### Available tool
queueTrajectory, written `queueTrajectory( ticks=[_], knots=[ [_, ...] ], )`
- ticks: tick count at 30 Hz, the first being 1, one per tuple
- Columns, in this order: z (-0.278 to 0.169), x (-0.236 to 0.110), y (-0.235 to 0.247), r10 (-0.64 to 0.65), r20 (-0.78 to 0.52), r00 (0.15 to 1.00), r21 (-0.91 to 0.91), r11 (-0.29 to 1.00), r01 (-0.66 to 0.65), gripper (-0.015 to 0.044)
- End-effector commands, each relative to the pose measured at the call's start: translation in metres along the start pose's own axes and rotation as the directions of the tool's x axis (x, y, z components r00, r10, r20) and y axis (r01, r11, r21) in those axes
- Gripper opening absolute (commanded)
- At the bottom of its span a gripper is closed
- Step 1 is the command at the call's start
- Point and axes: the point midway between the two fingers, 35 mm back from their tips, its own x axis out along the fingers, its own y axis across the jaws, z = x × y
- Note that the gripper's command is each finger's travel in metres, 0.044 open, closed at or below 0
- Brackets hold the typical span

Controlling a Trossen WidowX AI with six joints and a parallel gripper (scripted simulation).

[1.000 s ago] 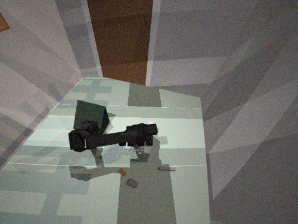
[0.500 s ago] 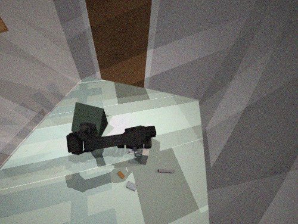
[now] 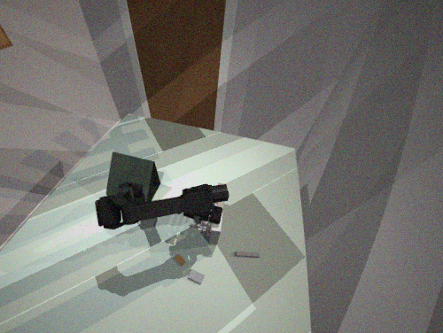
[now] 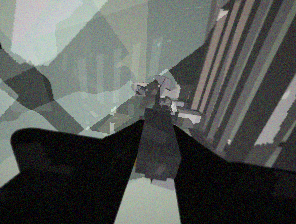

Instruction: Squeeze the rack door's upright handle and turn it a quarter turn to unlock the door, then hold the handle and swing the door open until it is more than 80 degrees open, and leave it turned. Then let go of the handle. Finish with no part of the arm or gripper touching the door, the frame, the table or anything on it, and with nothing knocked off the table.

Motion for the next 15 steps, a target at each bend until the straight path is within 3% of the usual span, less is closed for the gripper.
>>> queueTrajectory(
  ticks=[1, 15],
  knots=[
    [0.002, 0.0, 0.004, -0.004, 0.006, 1.0, 0.097, 0.995, 0.003, 0.0017],
    [0.012, 0.0, 0.025, -0.003, 0.007, 1.0, 0.331, 0.944, 0.001, 0.0017]
  ],
)
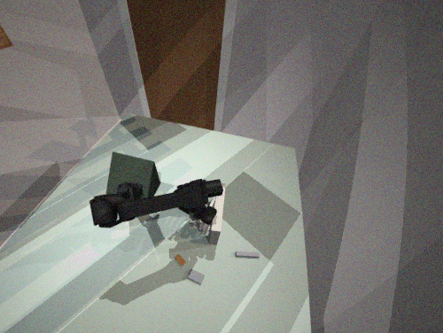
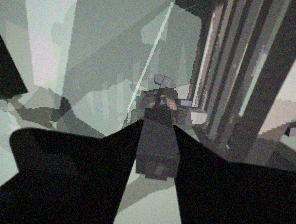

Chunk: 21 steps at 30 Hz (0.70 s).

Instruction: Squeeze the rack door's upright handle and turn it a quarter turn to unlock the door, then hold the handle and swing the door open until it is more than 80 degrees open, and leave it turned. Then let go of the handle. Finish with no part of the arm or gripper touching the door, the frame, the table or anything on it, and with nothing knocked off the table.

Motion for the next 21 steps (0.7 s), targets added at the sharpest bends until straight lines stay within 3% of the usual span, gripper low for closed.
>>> queueTrajectory(
  ticks=[1, 21],
  knots=[
    [0.002, 0.0, 0.004, -0.009, 0.012, 1.0, 0.106, 0.994, 0.008, 0.0017],
    [0.019, 0.0, 0.04, -0.008, 0.013, 1.0, 0.4, 0.916, 0.002, 0.0017]
  ],
)
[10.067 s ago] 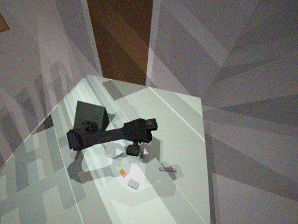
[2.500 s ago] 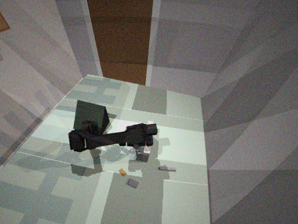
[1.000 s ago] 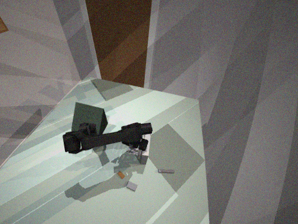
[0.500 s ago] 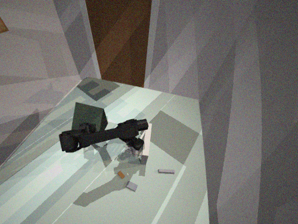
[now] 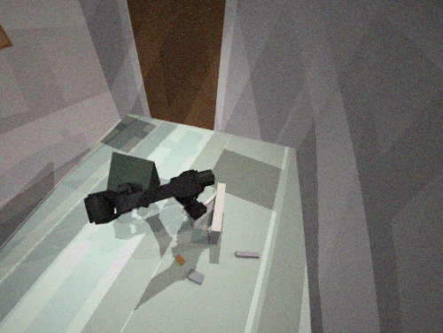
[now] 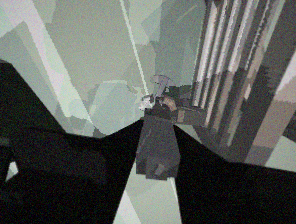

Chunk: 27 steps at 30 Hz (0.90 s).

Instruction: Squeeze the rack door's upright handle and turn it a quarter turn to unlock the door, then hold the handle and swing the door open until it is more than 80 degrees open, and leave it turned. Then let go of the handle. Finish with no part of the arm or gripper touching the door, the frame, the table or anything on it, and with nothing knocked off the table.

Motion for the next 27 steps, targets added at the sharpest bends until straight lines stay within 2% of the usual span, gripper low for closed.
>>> queueTrajectory(
  ticks=[1, 27],
  knots=[
    [0.002, 0.0, 0.004, -0.005, 0.011, 1.0, 0.097, 0.995, 0.004, 0.0017],
    [0.025, 0.0, 0.052, -0.003, 0.012, 1.0, 0.462, 0.887, -0.003, 0.0017]
  ],
)
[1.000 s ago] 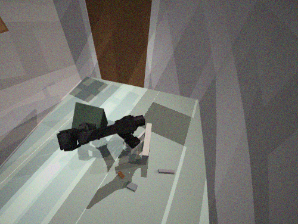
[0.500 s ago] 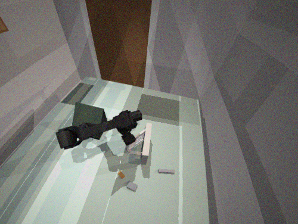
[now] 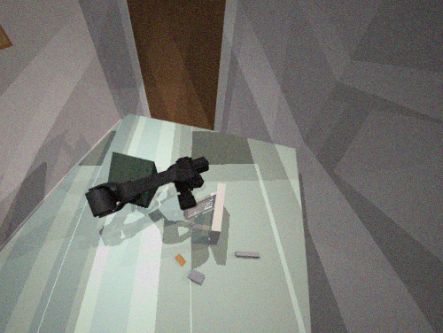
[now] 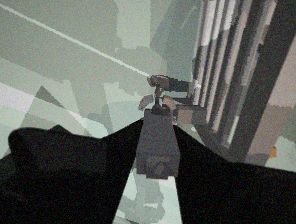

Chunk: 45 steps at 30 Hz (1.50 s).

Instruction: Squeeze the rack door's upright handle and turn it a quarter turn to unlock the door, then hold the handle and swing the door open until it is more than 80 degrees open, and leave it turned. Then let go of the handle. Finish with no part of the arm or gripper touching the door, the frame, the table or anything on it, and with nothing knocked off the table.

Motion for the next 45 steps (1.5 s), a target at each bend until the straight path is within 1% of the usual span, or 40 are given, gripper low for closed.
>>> queueTrajectory(
  ticks=[1, 19, 35, 45],
  knots=[
    [0.002, 0.001, 0.007, -0.004, -0.001, 1.0, 0.081, 0.997, 0.004, 0.0017],
    [0.016, 0.001, 0.043, -0.002, 0.0, 1.0, 0.348, 0.937, 0.002, 0.0017],
    [0.038, 0.001, 0.073, 0.0, 0.002, 1.0, 0.581, 0.814, -0.001, 0.0017],
    [0.04, 0.001, 0.075, 0.0, 0.002, 1.0, 0.599, 0.801, -0.001, 0.0017]
  ],
)
